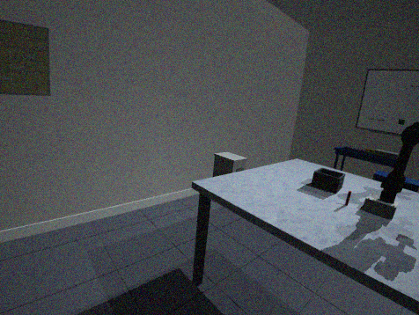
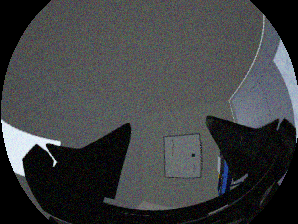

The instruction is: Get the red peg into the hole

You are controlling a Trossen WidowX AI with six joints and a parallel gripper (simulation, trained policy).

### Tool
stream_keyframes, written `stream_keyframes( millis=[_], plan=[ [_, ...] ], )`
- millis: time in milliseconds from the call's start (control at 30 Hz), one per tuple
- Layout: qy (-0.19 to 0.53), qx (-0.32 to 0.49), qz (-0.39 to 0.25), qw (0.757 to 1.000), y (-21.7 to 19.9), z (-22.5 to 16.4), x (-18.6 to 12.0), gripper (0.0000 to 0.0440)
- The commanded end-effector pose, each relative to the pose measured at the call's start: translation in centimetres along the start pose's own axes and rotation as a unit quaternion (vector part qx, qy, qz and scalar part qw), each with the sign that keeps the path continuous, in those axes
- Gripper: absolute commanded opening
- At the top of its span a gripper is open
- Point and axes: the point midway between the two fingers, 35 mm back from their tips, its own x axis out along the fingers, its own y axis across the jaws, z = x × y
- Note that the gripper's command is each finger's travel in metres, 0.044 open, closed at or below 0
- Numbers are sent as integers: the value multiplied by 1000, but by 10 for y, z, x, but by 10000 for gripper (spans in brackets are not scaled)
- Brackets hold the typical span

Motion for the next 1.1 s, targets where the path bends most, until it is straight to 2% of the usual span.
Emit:
stream_keyframes(
  millis=[0, 267, 533, 800, 1067],
  plan=[
    [30, -22, -31, 999, -10, -28, -15, 440],
    [119, -83, -120, 982, -45, -103, -65, 440],
    [220, -138, -192, 946, -72, -168, -133, 440],
    [327, -187, -246, 893, -87, -219, -215, 440],
    [435, -229, -283, 824, -89, -252, -307, 440]
  ],
)
